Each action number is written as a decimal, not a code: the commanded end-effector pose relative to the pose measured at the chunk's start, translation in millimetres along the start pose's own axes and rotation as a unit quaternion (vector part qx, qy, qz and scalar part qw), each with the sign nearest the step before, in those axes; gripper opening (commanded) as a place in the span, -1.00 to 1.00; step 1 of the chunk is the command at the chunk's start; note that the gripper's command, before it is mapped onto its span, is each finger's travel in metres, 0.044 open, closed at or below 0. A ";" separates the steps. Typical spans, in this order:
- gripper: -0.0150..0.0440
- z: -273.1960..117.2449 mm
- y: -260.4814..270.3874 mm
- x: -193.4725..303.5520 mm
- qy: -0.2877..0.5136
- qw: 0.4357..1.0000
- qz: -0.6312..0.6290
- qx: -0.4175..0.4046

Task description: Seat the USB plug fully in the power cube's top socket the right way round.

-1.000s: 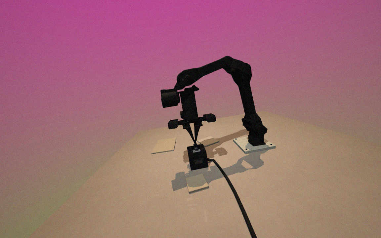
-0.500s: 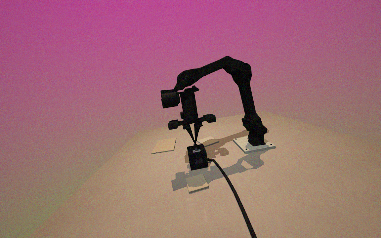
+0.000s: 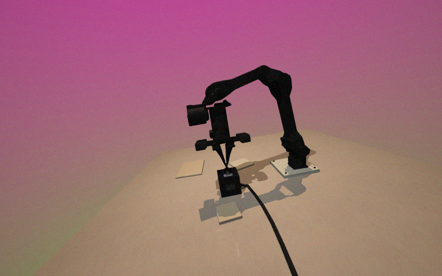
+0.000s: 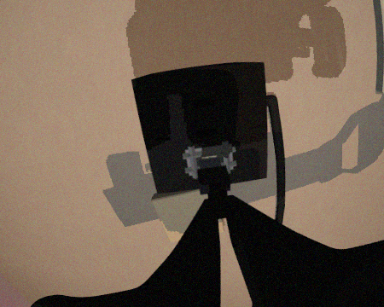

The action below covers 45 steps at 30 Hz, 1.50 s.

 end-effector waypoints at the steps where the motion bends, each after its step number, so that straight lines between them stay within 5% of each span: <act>1: -0.49 1.6 -0.4 0.1 0.002 1.000 -0.002 0.001; 45: -0.49 6.8 -0.5 -0.4 0.002 1.000 -0.002 0.001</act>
Point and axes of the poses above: the point midway between the two fingers, 35 mm back from their tips, its own z axis out along the fingers, its own y axis across the jaws, x = y × z, the point moved 8 cm from there along -z, back along the fingers, and after that the axes turned 10 degrees about -z, right-handed, at the moved point
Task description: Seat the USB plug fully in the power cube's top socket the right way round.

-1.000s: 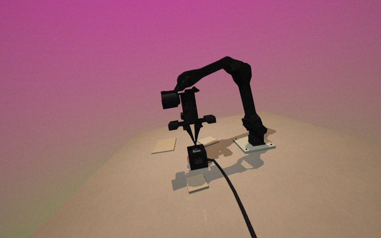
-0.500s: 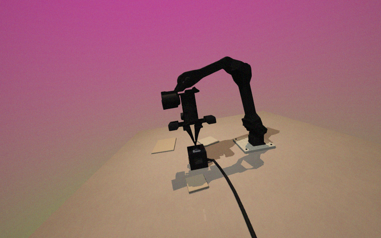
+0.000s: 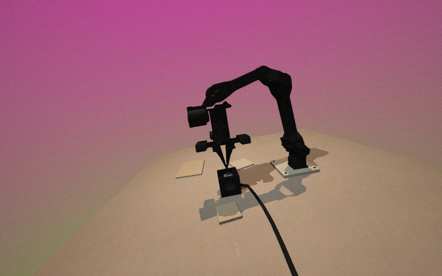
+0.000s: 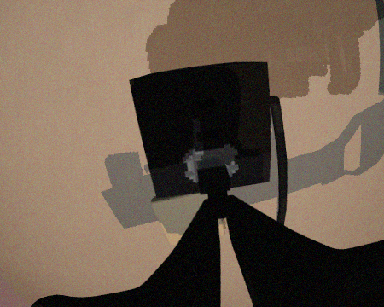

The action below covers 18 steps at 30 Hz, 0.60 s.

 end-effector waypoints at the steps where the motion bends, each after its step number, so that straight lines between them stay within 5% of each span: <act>1: -0.49 1.8 -0.4 0.0 0.002 1.000 -0.002 0.002; 18: -0.49 3.8 -0.4 -0.2 0.002 1.000 -0.002 0.002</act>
Point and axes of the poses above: the point midway between the two fingers, 35 mm back from their tips, its own z axis out along the fingers, its own y axis across the jaws, x = y × z, the point moved 8 cm from there along -z, back along the fingers, and after that the axes turned 10 degrees about -z, right-handed, at the moved point
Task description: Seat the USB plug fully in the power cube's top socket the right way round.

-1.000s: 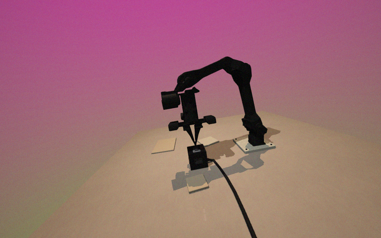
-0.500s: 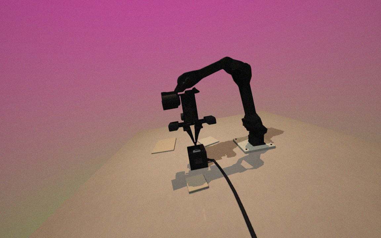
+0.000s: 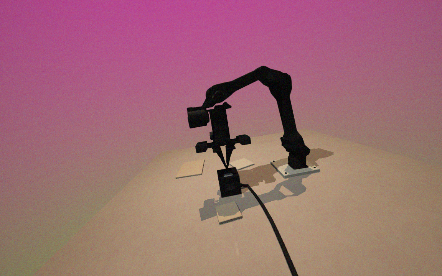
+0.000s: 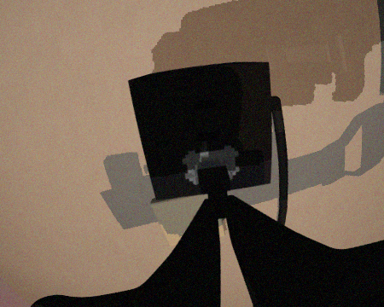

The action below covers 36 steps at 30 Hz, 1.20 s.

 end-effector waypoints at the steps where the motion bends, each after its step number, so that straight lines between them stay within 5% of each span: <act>1: -0.49 1.7 -0.4 0.0 0.001 1.000 -0.002 0.001; 36: -0.49 5.9 -0.5 -0.3 0.001 1.000 -0.002 0.001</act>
Point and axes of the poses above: the point midway between the two fingers, 35 mm back from their tips, its own z axis out along the fingers, its own y axis across the jaws, x = y × z, the point moved 8 cm from there along -z, back along the fingers, and after that the axes turned 10 degrees about -z, right-handed, at the moved point
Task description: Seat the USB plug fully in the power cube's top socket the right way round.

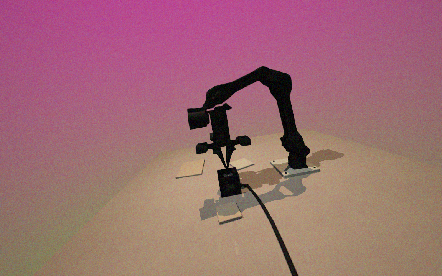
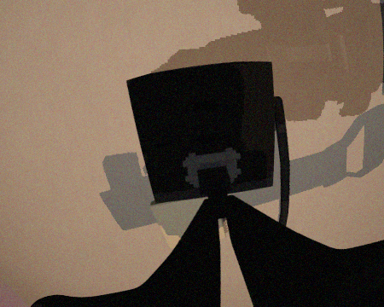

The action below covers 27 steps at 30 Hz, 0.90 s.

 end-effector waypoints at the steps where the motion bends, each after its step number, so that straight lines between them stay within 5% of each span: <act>1: -0.49 2.0 -0.4 0.0 0.001 1.000 -0.002 0.002; 27: -0.49 5.1 -0.5 -0.3 0.001 1.000 -0.002 0.002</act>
Point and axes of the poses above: the point midway between the two fingers, 35 mm back from their tips, its own z axis out along the fingers, its own y axis across the jaws, x = y × z, the point moved 8 cm from there along -z, back along the fingers, and after that the axes turned 10 degrees about -z, right-handed, at the moved point
